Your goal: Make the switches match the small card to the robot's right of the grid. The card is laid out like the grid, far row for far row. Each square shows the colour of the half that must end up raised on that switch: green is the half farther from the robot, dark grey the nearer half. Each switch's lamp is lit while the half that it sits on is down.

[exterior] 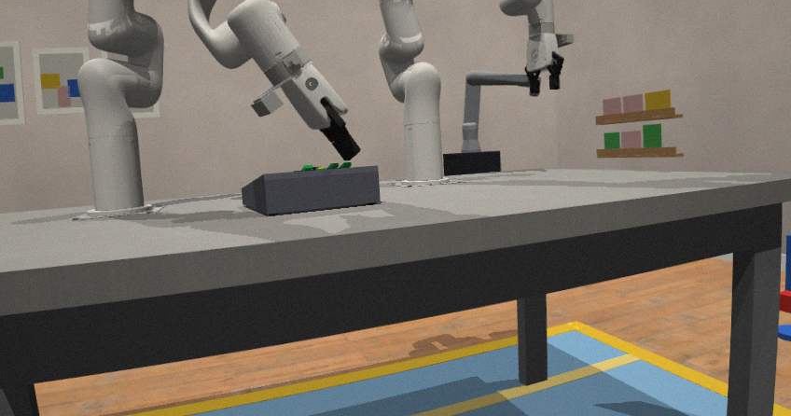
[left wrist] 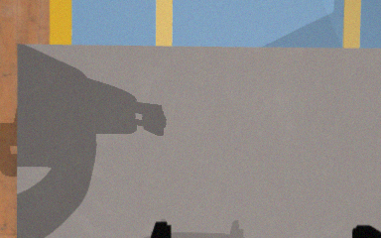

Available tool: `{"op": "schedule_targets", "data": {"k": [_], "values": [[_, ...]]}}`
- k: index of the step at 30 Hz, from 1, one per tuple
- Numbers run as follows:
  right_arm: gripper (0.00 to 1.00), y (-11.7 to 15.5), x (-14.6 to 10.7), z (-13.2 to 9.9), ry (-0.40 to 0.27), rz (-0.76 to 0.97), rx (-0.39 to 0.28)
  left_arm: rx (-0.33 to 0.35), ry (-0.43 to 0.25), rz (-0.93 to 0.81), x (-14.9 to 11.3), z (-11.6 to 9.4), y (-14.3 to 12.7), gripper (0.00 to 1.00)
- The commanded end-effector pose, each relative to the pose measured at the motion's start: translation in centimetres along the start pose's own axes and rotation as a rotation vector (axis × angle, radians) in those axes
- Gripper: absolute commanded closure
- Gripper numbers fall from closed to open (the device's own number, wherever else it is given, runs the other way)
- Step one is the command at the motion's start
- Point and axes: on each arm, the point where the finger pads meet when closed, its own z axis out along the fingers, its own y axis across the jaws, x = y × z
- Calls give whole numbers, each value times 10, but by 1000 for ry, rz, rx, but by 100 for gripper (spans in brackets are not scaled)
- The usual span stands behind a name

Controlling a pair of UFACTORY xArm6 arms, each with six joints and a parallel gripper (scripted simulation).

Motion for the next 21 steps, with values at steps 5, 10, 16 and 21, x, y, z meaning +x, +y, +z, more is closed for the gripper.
{"op": "schedule_targets", "data": {"k": [5, 10, 16, 21], "values": [[100, -1, -1, 1, -3, -2, 3, 0, 4, 0, 1, -2, 0, 0], [100, -1, 1, 2, -3, -2, 3, 0, 4, 0, 1, -2, 0, 0], [100, -1, 2, 4, -3, -2, 3, 0, 4, 0, 1, -2, 0, 0], [100, -1, 2, 5, -3, -2, 3, 0, 4, 0, 1, -2, 0, 0]]}}
